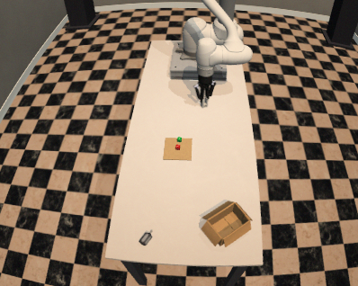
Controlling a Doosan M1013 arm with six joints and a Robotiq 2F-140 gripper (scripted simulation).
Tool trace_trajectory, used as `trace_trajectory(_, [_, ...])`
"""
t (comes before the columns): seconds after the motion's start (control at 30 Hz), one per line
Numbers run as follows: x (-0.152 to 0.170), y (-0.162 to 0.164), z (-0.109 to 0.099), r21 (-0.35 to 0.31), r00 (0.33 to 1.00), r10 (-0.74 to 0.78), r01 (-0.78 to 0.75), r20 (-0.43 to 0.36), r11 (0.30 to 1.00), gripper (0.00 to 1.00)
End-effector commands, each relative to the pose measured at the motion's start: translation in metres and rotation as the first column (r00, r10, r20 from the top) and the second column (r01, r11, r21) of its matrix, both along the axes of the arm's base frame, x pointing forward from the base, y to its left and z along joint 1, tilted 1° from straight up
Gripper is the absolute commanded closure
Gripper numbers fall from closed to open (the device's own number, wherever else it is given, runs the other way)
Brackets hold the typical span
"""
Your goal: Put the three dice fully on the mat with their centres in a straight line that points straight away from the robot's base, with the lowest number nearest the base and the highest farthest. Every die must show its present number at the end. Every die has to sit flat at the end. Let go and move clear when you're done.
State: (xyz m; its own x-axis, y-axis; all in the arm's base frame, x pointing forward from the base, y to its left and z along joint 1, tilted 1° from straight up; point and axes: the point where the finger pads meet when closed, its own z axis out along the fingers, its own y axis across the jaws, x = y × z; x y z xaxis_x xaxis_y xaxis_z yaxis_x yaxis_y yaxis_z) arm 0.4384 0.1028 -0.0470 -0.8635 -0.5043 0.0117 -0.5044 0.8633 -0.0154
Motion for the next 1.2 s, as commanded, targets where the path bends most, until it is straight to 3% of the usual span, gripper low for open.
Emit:
trace_trajectory(0.0, [0.0004, 0.0002, 0.0003, 0.000, 1.000, 0.000, 0.000, 0.001, 1.000, 0.82])
trace_trajectory(0.93, [0.0004, 0.0002, 0.0004, 0.000, 1.000, 0.000, 0.000, 0.001, 1.000, 0.82])
trace_trajectory(1.17, [0.0004, 0.0003, 0.0096, 0.000, 1.000, 0.000, 0.000, 0.001, 1.000, 0.82])
